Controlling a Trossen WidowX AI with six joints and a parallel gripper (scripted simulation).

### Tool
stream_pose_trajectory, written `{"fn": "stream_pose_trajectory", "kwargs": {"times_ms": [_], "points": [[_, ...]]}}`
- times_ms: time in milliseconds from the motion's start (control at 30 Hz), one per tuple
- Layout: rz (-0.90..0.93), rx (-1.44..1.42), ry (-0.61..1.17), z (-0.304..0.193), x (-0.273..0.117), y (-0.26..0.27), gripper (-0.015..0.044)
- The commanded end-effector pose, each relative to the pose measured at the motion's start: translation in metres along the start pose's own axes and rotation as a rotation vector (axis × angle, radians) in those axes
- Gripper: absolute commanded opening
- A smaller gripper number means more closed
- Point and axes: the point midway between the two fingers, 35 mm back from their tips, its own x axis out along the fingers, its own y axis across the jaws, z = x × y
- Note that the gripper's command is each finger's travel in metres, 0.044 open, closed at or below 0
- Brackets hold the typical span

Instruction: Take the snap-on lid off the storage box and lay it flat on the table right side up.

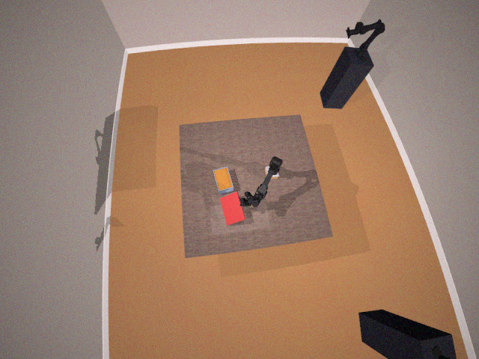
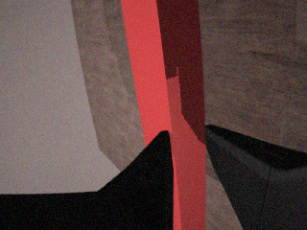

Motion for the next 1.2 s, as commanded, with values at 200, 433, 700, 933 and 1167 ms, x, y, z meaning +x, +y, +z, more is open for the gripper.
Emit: {"fn": "stream_pose_trajectory", "kwargs": {"times_ms": [200,433,700,933,1167], "points": [[0.003,-0.003,0.001,0.000,0.006,-0.006,0.0000],[0.003,-0.003,0.001,0.000,0.009,-0.010,0.0000],[0.003,-0.003,0.001,0.000,0.013,-0.015,0.0000],[0.003,-0.003,0.001,0.000,0.017,-0.019,0.0000],[0.003,-0.003,0.001,0.000,0.021,-0.024,0.0000]]}}
